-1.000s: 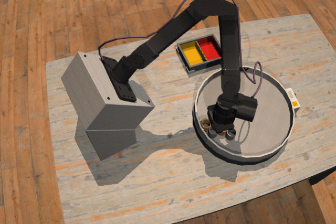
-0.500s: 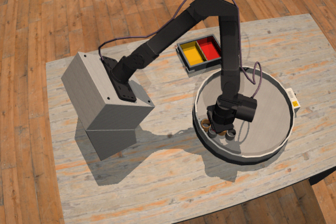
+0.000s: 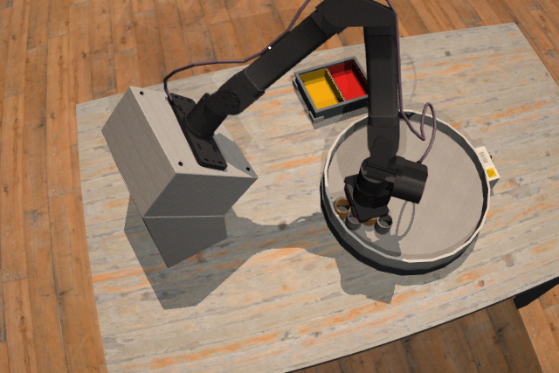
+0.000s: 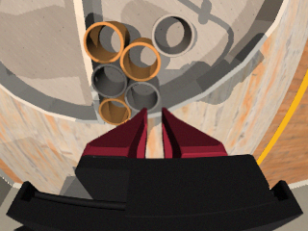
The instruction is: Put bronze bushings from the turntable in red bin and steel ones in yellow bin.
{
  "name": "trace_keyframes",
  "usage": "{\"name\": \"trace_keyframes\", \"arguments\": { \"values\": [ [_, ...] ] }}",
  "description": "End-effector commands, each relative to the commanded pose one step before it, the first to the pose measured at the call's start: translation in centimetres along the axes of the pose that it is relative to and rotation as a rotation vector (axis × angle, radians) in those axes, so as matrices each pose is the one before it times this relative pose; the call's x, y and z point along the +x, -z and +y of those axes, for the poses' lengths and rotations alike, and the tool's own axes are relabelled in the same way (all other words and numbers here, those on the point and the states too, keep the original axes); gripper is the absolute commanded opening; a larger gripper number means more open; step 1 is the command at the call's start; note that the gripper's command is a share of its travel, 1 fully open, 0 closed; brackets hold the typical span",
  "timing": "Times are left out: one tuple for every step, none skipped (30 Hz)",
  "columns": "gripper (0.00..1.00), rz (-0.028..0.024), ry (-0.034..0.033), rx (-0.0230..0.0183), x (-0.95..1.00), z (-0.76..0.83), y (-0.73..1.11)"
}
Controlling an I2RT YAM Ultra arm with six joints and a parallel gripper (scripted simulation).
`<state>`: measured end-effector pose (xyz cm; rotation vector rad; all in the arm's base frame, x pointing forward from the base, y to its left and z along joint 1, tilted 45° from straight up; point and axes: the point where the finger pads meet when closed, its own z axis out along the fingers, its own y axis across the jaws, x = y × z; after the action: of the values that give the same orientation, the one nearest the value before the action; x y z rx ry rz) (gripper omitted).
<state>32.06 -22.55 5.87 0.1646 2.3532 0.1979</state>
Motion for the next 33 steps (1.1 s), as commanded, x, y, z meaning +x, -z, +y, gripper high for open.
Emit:
{"name": "trace_keyframes", "arguments": {
  "values": [
    [0.14,-0.01072,-0.00568,0.01366,0.072,-0.532,0.573],
    [0.14,0.00000,0.00000,0.00000,0.000,0.000,0.000],
    [0.14,0.00000,0.00000,0.00000,0.000,0.000,0.000],
    [0.14,0.00000,0.00000,0.00000,0.000,0.000,0.000],
    [0.14,0.00000,0.00000,0.00000,0.000,0.000,0.000],
    [0.14,0.00000,0.00000,0.00000,0.000,0.000,0.000],
    [0.14,0.00000,0.00000,0.00000,0.000,0.000,0.000],
    [0.14,0.00000,0.00000,0.00000,0.000,0.000,0.000],
    [0.14,0.00000,0.00000,0.00000,0.000,0.000,0.000],
    [0.14,0.00000,0.00000,0.00000,0.000,0.000,0.000],
    [0.14,0.00000,0.00000,0.00000,0.000,0.000,0.000],
    [0.14,0.00000,0.00000,0.00000,0.000,0.000,0.000],
    [0.14,0.00000,0.00000,0.00000,0.000,0.000,0.000],
    [0.14,0.00000,0.00000,0.00000,0.000,0.000,0.000],
    [0.14,0.00000,0.00000,0.00000,0.000,0.000,0.000],
    [0.14,0.00003,0.00004,-0.00008,-0.001,-0.005,-0.004],
    [0.14,0.00018,0.00022,-0.00043,-0.005,-0.026,-0.020],
    [0.14,0.00036,0.00016,-0.00088,-0.011,-0.055,-0.041],
    [0.14,0.00051,-0.00016,-0.00123,-0.015,-0.076,-0.058],
    [0.14,0.00000,0.00000,0.00000,0.000,0.000,0.000],
    [0.14,0.00000,0.00000,0.00000,0.000,0.000,0.000],
    [0.14,0.00056,-0.00262,-0.00136,-0.016,-0.085,-0.064],
    [0.14,0.00050,0.00030,-0.00123,-0.014,-0.077,-0.058],
    [0.14,0.00036,-0.00045,-0.00088,-0.010,-0.055,-0.042],
    [0.14,-0.00404,0.00305,0.00245,-0.187,-0.010,0.129],
    [0.14,-0.00484,0.00389,0.00324,-0.212,0.015,0.168],
    [0.14,-0.00447,0.00393,0.00305,-0.168,-0.017,0.103],
    [0.14,-0.00072,0.00054,0.00049,-0.024,-0.007,0.009],
    [0.14,0.00000,-0.00013,0.00000,0.000,0.000,0.000],
    [0.14,0.00000,-0.00003,0.00000,0.000,0.000,0.000],
    [0.14,0.00000,0.00000,0.00000,0.000,0.000,0.000],
    [0.14,0.00000,0.00000,0.00000,0.000,0.000,0.000],
    [0.14,0.00000,0.00000,0.00000,0.000,0.000,0.000]
  ]
}}
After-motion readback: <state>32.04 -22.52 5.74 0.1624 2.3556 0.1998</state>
